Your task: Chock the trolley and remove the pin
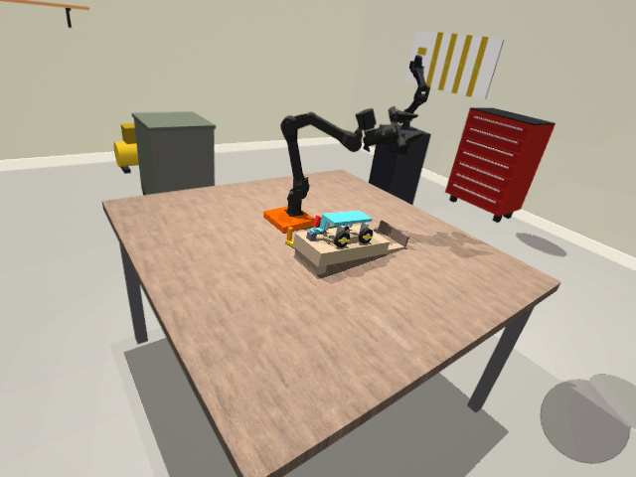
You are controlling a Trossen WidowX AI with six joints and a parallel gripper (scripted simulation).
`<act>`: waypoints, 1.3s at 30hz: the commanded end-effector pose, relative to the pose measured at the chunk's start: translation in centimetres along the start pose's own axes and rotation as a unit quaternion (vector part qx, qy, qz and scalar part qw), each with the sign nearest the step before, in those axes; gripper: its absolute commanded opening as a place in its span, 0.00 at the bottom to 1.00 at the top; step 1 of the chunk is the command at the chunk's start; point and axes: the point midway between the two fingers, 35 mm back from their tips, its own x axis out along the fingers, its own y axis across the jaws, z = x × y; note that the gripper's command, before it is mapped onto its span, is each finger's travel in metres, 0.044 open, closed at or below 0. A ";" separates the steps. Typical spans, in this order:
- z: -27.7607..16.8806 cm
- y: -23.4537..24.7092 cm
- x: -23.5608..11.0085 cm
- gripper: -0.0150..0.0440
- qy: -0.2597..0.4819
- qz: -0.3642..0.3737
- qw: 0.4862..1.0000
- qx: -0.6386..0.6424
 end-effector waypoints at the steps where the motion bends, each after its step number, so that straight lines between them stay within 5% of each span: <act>1: 0.0 0.1 0.0 0.89 0.000 0.001 1.000 0.002; 8: -1.1 4.4 -0.3 0.58 0.000 0.073 0.990 0.121; 23: -4.7 15.3 -4.1 0.58 0.100 0.243 0.865 0.428; 39: -8.7 24.4 -12.4 0.58 0.329 0.317 0.583 0.672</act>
